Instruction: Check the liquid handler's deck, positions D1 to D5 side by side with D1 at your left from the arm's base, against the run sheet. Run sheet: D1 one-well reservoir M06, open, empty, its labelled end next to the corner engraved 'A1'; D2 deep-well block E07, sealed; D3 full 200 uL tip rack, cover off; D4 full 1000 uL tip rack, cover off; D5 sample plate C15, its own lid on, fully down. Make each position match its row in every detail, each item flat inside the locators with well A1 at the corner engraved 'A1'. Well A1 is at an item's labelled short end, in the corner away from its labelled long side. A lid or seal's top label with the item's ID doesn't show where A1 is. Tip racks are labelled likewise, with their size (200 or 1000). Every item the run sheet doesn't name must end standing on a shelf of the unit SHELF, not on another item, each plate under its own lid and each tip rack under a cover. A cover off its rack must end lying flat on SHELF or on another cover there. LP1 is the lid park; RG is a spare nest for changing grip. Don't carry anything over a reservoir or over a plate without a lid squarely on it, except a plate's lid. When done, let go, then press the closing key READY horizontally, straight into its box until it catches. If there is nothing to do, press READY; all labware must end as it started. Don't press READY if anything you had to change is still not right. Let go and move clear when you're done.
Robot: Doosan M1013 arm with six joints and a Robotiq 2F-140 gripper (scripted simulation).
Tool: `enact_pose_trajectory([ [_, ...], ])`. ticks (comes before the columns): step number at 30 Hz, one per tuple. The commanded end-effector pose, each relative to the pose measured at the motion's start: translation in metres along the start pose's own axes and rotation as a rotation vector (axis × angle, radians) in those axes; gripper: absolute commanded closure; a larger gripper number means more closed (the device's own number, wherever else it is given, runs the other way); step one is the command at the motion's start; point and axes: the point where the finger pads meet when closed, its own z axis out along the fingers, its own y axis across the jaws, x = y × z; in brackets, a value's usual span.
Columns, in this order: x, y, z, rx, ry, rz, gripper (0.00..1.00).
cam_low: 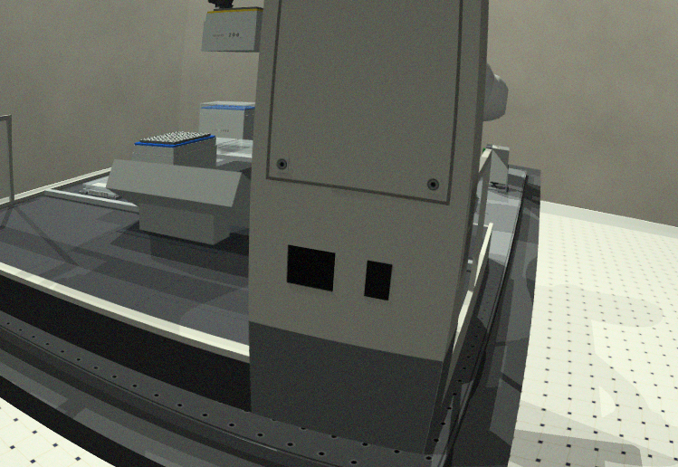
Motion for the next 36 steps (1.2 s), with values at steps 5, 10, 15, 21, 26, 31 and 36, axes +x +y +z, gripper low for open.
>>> enact_pose_trajectory([
  [5, 0.0, 0.0, -0.002, 0.0, 0.002, 0.0, 0.9],
  [10, 0.0, 0.0, -0.002, 0.0, 0.002, 0.0, 0.9],
  [15, 0.0, 0.0, -0.002, 0.0, 0.002, 0.0, 0.9],
  [21, 0.0, 0.0, -0.002, 0.0, 0.002, 0.0, 0.9],
  [26, 0.0, 0.0, 0.005, 0.0, 0.002, 0.0, 0.9],
  [31, 0.0, 0.0, 0.013, 0.0, 0.002, 0.0, 0.9],
  [36, 0.0, 0.0, 0.02, 0.0, 0.002, 0.0, 0.9],
])
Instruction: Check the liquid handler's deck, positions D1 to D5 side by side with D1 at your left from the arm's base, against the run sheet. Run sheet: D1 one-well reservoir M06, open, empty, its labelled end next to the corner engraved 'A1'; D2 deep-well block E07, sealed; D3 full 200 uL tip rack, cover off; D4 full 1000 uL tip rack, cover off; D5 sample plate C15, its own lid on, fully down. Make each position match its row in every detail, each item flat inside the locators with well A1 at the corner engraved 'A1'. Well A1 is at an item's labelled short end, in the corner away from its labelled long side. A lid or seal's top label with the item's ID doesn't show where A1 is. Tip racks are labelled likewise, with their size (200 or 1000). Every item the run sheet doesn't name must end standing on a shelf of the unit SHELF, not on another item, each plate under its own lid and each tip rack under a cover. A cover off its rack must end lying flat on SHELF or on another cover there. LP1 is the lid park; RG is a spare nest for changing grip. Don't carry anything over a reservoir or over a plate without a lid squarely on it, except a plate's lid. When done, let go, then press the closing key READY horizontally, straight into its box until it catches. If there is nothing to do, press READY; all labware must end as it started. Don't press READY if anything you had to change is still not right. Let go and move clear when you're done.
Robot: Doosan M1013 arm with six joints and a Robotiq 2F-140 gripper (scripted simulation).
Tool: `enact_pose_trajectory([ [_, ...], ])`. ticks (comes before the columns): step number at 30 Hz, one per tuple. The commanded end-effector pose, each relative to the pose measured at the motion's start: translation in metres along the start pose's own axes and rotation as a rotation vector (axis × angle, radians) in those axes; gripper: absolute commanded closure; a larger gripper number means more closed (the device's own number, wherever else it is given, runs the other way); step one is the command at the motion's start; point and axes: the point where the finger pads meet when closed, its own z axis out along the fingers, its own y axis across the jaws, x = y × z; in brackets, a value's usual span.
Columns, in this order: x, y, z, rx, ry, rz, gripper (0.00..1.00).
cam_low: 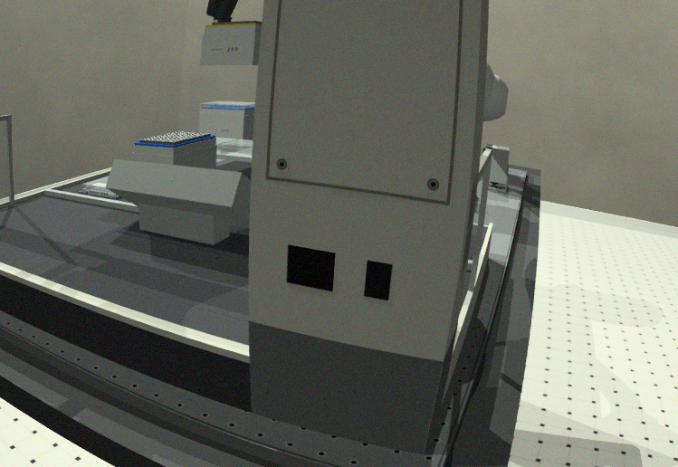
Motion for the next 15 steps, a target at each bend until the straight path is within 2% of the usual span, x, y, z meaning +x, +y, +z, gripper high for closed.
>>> enact_pose_trajectory([
  [1, 0.0, 0.0, -0.001, 0.0, 0.002, 0.0, 0.9],
  [15, 0.0, 0.0, 0.022, 0.0, 0.002, 0.0, 0.9],
])
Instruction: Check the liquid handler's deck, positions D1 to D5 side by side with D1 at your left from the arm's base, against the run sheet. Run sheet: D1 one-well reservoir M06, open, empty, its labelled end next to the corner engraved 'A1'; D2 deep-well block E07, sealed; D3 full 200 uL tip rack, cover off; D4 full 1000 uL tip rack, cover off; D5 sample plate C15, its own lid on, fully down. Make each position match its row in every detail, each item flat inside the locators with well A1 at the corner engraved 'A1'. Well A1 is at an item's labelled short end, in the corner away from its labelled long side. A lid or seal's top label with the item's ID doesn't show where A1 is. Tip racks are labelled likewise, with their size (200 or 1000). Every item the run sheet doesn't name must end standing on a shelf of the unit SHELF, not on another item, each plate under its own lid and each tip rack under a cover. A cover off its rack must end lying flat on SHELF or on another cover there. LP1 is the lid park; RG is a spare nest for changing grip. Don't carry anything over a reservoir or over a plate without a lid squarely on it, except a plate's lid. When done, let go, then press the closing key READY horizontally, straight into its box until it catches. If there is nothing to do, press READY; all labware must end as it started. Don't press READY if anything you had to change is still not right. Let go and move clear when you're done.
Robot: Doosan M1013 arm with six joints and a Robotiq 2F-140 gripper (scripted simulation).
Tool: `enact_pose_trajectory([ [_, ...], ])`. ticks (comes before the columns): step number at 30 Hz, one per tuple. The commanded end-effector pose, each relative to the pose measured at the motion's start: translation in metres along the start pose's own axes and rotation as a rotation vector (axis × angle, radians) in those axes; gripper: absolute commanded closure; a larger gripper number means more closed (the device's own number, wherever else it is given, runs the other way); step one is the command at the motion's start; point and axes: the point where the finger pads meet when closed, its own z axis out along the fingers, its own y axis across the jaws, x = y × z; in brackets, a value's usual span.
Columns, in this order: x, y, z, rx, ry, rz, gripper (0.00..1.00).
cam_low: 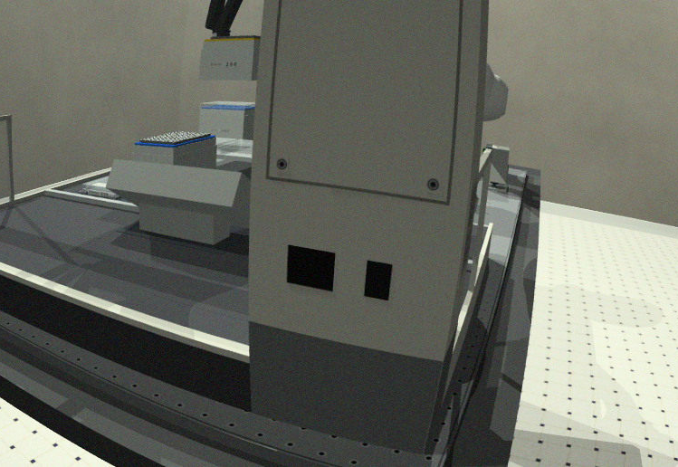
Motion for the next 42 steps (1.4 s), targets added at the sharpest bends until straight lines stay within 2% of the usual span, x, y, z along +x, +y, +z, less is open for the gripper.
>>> enact_pose_trajectory([
  [1, 0.0, 0.0, 0.002, 0.0, 0.002, 0.0, 0.9],
  [42, 0.0, 0.0, 0.06, 0.0, 0.002, 0.0, 0.9],
])
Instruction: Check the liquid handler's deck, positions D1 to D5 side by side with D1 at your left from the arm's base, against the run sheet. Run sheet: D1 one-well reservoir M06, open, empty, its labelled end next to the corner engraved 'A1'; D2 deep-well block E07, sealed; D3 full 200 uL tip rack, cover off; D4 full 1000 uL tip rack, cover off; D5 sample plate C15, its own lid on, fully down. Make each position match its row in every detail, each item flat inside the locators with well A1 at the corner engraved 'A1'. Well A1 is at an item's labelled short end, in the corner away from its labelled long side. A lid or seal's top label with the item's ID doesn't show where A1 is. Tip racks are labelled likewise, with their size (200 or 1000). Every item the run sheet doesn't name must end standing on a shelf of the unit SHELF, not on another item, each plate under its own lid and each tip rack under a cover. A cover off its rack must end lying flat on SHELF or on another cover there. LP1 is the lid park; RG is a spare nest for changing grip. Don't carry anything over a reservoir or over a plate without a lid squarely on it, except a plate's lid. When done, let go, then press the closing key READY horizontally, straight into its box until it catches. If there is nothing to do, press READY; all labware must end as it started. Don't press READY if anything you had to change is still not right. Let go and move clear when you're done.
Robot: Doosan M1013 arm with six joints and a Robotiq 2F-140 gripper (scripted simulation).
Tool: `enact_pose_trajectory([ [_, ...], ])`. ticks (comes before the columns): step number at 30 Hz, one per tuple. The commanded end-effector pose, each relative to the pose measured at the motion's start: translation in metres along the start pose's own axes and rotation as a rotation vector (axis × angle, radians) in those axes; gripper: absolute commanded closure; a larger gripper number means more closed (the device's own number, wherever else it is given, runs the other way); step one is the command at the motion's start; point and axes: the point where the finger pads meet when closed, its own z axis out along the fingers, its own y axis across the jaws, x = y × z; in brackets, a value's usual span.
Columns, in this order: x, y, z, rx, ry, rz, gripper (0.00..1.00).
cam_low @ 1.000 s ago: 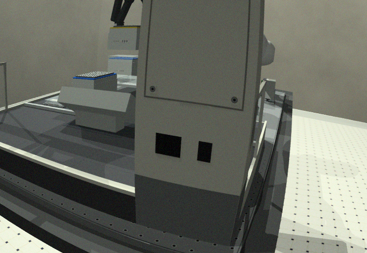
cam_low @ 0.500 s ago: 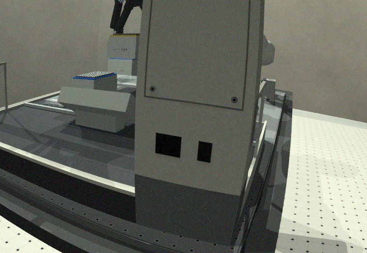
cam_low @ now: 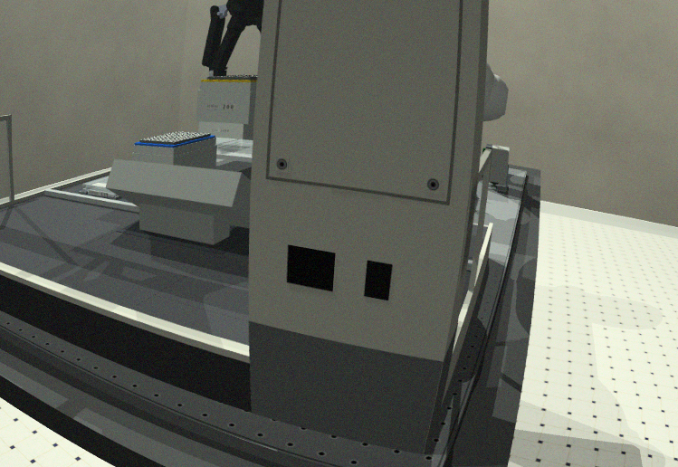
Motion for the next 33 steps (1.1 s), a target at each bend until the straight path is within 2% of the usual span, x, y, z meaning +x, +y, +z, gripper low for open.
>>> enact_pose_trajectory([
  [1, 0.0, 0.0, 0.002, 0.0, 0.002, 0.0, 0.9],
  [33, 0.0, 0.0, 0.049, 0.0, 0.002, 0.0, 0.9],
])
